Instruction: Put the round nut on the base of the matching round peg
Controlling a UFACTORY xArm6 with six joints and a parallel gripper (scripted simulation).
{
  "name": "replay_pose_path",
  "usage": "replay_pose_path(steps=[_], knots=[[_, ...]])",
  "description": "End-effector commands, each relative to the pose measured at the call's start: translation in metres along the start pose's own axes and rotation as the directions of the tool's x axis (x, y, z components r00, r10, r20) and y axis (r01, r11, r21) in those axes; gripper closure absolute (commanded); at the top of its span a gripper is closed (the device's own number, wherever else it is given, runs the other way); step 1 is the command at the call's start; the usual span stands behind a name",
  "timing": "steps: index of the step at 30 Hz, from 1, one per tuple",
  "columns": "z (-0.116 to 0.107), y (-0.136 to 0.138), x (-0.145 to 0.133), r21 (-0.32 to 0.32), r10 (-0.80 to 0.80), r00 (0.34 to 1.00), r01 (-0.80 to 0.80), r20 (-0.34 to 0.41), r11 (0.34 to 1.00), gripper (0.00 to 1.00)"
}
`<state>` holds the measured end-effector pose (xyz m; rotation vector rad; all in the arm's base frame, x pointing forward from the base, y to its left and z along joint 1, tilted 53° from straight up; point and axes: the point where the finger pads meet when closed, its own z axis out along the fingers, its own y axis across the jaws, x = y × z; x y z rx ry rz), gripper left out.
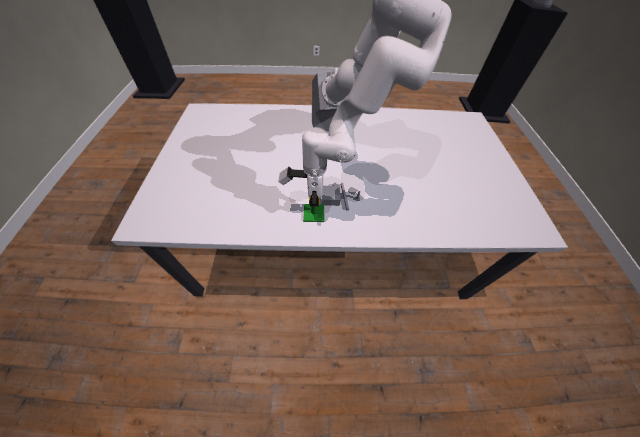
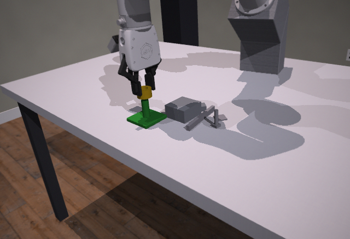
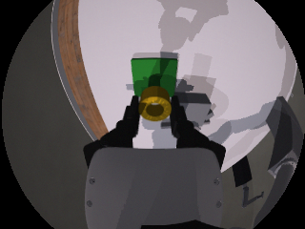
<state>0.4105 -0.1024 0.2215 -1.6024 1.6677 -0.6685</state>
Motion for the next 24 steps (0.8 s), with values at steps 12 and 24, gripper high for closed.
replay_pose_path(steps=[12,24], knots=[[0.0049,-0.0026,0.0003,0.001,0.000,1.000,0.000,-0.001,1.000,1.00],[0.0061,-0.0027,0.0003,0.001,0.000,1.000,0.000,-0.001,1.000,1.00]])
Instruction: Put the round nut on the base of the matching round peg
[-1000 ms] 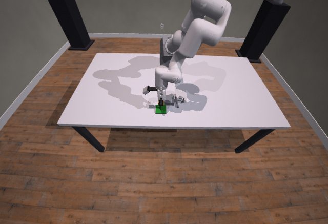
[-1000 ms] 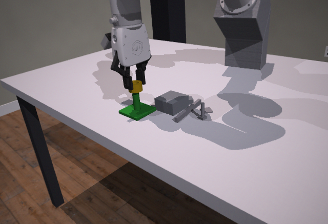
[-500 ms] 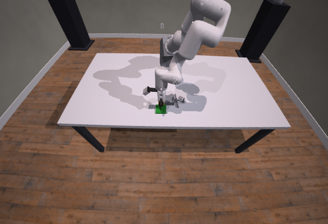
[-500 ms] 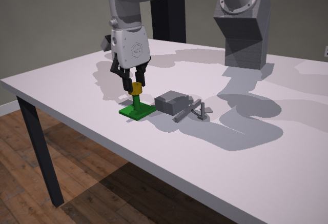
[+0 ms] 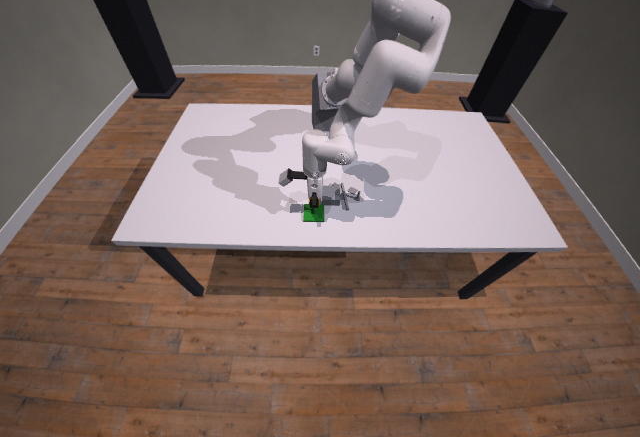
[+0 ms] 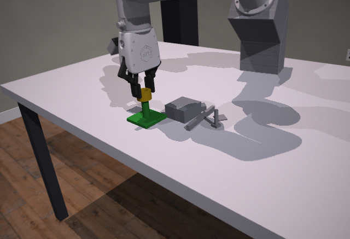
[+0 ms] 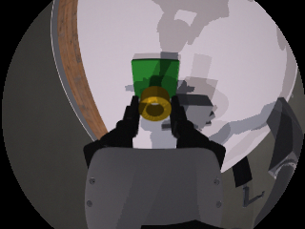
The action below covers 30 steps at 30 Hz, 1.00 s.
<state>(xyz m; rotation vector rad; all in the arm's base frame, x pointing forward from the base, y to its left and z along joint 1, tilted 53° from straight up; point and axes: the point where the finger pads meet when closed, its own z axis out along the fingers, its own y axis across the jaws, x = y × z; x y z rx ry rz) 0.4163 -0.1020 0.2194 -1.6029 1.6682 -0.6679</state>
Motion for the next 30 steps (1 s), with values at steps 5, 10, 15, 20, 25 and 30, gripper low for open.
replay_pose_path(steps=[5,10,15,20,25,30], knots=[[0.0012,-0.0009,0.0002,0.001,0.000,1.000,0.000,-0.001,1.000,1.00],[0.0033,-0.0010,0.0002,0.001,0.000,1.000,0.000,-0.001,1.000,1.00],[0.0051,-0.0010,0.0002,0.001,0.000,1.000,0.000,-0.001,1.000,1.00],[0.0058,-0.0010,0.0002,0.001,0.000,1.000,0.000,-0.001,1.000,1.00],[0.0063,-0.0010,0.0002,0.001,0.000,1.000,0.000,-0.001,1.000,1.00],[0.0063,-0.0010,0.0002,0.001,0.000,1.000,0.000,-0.001,1.000,1.00]])
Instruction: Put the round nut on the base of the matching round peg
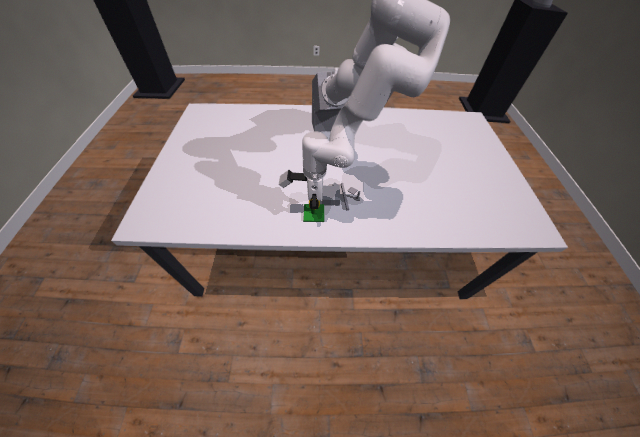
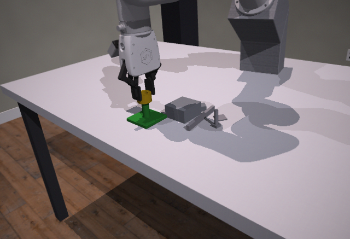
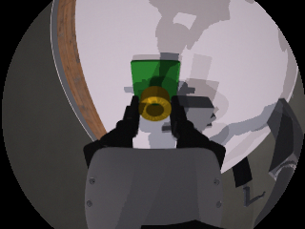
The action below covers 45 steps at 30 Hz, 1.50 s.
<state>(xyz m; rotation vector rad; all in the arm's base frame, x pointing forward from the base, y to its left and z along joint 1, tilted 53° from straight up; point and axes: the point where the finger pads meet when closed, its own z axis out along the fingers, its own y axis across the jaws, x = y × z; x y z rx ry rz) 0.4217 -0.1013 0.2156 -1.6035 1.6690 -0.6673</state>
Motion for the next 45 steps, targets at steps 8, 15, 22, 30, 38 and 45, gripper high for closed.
replay_pose_path(steps=[8,15,22,30,38,45], knots=[[0.000,-0.001,0.000,0.002,0.000,1.000,0.000,-0.001,1.000,1.00],[0.001,-0.001,0.000,0.002,0.000,1.000,0.000,-0.001,1.000,1.00],[0.006,-0.001,0.000,0.003,0.000,1.000,0.000,0.001,1.000,1.00],[0.014,-0.002,0.000,0.003,0.000,1.000,0.000,0.002,1.000,1.00],[0.027,-0.002,0.000,0.004,0.000,1.000,0.000,0.002,1.000,1.00],[0.035,-0.002,0.000,0.004,0.000,1.000,0.000,0.002,1.000,1.00]])
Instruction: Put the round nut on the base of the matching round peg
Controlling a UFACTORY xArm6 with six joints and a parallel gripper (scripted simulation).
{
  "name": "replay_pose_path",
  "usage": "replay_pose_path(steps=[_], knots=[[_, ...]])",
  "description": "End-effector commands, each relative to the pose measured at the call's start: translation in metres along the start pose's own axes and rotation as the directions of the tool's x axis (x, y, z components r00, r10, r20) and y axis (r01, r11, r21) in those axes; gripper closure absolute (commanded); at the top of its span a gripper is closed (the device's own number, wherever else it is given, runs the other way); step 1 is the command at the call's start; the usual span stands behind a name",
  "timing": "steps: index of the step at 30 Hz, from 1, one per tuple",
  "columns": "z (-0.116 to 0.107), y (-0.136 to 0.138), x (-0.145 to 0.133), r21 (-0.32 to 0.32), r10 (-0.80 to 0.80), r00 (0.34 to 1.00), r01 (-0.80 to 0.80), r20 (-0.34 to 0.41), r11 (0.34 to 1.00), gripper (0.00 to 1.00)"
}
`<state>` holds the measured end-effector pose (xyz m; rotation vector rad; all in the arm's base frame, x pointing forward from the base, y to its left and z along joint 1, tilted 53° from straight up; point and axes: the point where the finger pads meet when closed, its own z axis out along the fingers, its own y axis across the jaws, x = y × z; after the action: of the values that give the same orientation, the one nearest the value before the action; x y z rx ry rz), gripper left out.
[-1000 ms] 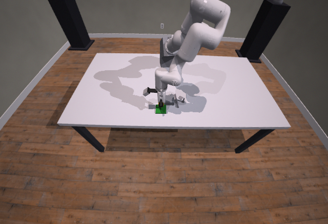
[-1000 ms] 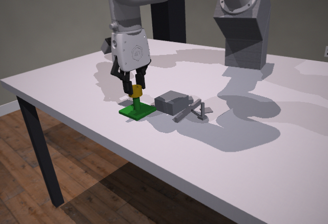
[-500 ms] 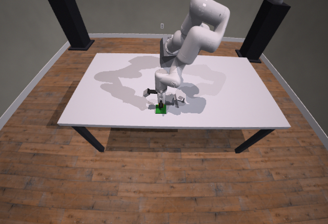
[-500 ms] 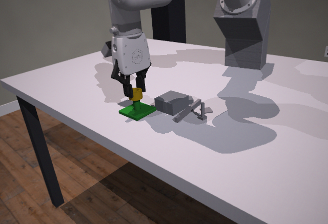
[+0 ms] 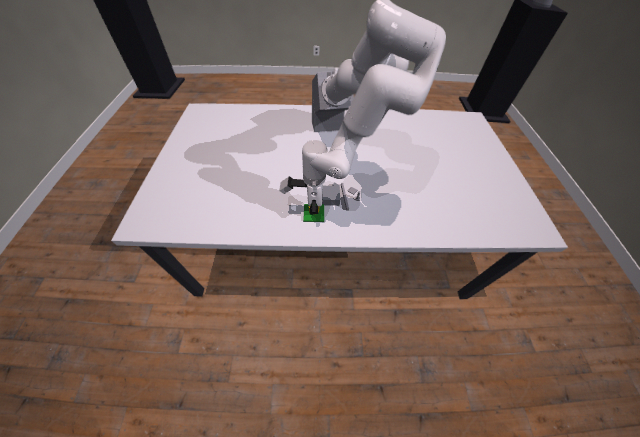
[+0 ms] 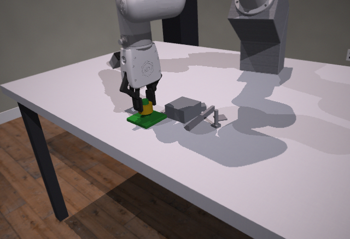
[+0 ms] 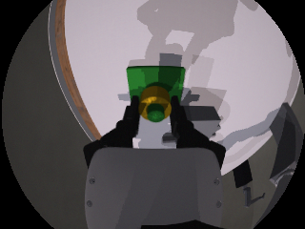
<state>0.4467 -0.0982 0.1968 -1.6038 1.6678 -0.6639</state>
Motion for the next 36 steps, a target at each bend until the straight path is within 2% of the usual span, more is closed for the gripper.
replay_pose_path(steps=[1,11,36], knots=[[0.0051,-0.0016,0.0001,0.005,-0.001,1.000,0.001,-0.001,1.000,1.00],[0.0138,-0.0010,0.0001,0.004,-0.001,1.000,0.001,-0.003,1.000,1.00],[0.0145,-0.0009,0.0001,0.004,-0.001,1.000,0.001,-0.003,1.000,1.00]])
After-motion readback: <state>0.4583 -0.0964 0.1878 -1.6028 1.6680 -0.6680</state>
